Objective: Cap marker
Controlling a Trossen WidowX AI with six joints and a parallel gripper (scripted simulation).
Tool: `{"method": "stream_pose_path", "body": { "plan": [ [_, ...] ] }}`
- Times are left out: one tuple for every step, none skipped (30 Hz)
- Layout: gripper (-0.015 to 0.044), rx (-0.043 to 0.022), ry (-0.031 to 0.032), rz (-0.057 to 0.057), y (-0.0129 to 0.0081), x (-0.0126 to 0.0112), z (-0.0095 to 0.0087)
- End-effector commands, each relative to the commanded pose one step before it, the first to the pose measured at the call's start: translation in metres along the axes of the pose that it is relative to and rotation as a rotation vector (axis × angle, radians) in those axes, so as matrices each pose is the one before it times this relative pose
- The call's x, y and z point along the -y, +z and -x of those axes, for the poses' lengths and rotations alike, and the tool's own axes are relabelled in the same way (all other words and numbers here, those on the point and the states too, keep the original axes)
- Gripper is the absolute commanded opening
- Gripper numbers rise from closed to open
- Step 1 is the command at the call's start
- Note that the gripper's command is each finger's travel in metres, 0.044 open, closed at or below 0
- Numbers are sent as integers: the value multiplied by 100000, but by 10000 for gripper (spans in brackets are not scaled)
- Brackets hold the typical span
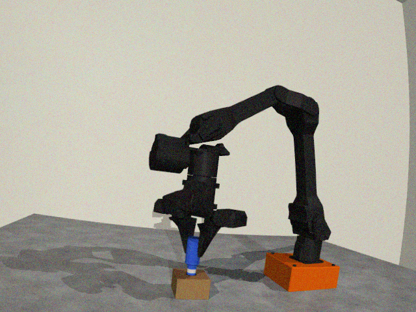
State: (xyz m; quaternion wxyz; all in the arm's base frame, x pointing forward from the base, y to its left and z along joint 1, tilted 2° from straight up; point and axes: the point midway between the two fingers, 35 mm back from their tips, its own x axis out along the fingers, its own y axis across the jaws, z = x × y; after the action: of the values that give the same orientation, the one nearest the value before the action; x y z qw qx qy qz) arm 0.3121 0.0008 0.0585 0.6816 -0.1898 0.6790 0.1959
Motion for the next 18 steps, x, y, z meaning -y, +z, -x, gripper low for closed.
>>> {"method": "stream_pose_path", "body": {
  "plan": [
    [0,-33,292,-287,17,-53,-427],
    [0,0,0,0,0,0,0],
    [0,0,0,0,0,0,0],
    [0,0,0,0,0,0,0],
    [0,0,0,0,0,0,0],
    [0,0,0,0,0,0,0],
    [0,0,0,0,0,0,0],
    [0,0,0,0,0,0,0],
    [0,0,0,0,0,0,0],
    [0,-1,0,0,-7,-5,-7],
    [0,0,0,0,0,0,0],
    [26,-245,-119,283,-59,27,63],
    [53,0,0,0,0,0,0],
    [79,0,0,0,0,0,0],
    [105,0,0,0,0,0,0],
    [131,0,0,0,0,0,0],
    [157,0,0,0,0,0,0],
    [184,0,0,0,0,0,0]
  ]
}}
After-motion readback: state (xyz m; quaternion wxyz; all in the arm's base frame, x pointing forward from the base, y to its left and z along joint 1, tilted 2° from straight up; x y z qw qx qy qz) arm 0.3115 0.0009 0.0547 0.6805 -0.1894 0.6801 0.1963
